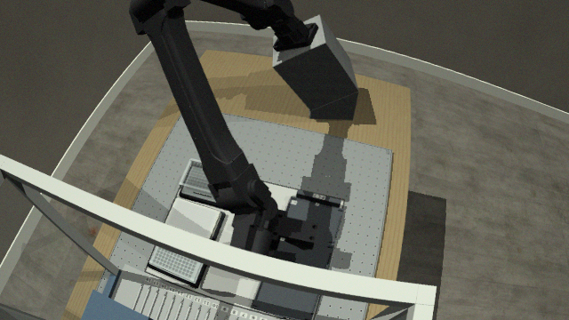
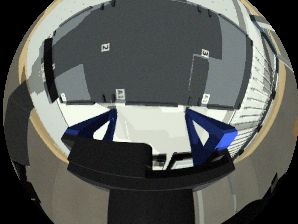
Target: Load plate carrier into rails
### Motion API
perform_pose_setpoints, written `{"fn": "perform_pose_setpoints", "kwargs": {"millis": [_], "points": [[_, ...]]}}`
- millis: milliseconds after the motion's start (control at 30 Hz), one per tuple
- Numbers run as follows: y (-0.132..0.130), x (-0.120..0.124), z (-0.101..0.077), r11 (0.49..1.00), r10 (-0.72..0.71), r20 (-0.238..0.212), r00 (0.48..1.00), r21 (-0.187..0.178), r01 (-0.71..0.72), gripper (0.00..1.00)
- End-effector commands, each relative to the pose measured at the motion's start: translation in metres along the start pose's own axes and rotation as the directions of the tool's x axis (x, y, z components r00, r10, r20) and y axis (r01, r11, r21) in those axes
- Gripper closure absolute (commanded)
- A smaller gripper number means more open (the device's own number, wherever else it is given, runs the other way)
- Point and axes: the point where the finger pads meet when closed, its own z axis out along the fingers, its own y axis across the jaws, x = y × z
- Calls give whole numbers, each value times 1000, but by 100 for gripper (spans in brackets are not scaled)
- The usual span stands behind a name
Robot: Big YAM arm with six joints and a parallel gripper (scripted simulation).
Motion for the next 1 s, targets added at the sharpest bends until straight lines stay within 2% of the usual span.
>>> {"fn": "perform_pose_setpoints", "kwargs": {"millis": [0, 267, 433, 967], "points": [[-17, -1, 3, 1000, 12, 3, 1000, 18, -12, 0], [-17, -17, -6, 1000, -3, 7, 1000, 25, 3, 0], [-16, -14, -3, 1000, 6, 5, 1000, 20, -6, 0], [-17, -24, -6, 1000, -4, 8, 1000, 25, 4, 0]]}}
